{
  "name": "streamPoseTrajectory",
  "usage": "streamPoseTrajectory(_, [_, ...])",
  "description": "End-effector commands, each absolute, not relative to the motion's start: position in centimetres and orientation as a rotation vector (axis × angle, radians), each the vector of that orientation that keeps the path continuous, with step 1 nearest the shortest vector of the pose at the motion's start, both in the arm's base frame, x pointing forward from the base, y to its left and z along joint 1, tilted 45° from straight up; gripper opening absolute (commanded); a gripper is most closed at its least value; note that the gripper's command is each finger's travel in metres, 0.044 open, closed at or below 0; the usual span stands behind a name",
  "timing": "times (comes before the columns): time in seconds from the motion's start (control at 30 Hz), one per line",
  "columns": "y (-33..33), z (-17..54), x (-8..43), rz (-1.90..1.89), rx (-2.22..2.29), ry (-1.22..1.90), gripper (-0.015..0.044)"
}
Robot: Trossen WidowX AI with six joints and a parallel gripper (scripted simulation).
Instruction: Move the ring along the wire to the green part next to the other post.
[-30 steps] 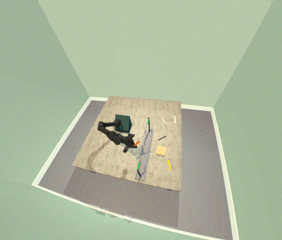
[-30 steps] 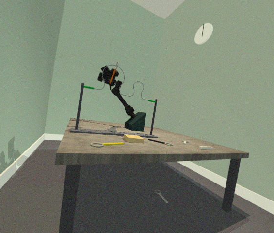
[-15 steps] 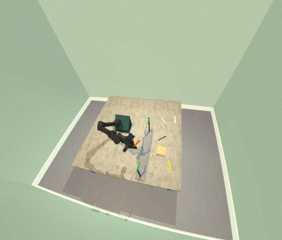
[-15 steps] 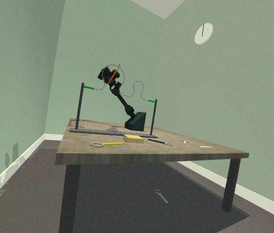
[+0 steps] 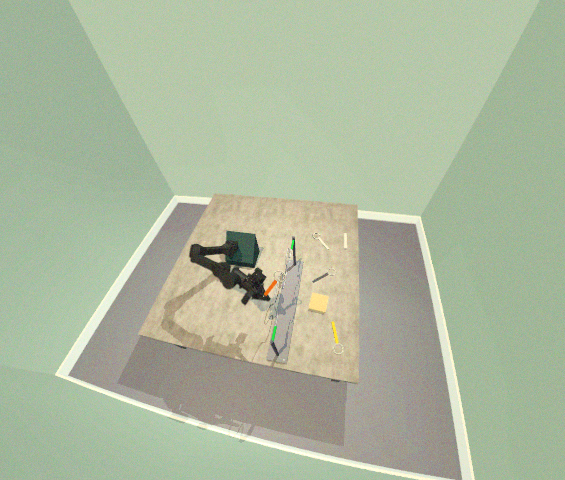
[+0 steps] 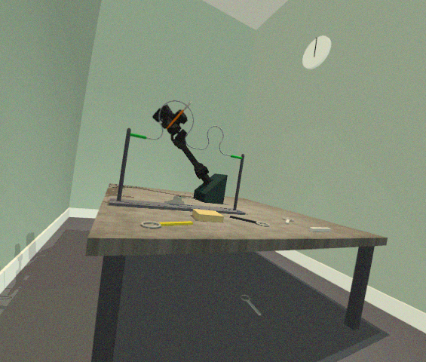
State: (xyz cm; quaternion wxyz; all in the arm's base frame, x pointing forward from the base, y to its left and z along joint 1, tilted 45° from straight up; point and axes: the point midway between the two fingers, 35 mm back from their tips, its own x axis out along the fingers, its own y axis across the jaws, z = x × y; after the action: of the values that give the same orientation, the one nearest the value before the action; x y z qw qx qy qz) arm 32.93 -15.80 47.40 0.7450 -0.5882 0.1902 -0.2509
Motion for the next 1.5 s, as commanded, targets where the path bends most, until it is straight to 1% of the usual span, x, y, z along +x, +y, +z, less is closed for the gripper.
streamPoseTrajectory(0.0, [-15.9, 47.4, 32.8, -0.560, -1.333, 0.415, -0.0150])
streamPoseTrajectory(1.47, [-15.8, 49.4, 32.7, -0.665, -1.879, 0.330, -0.0150])
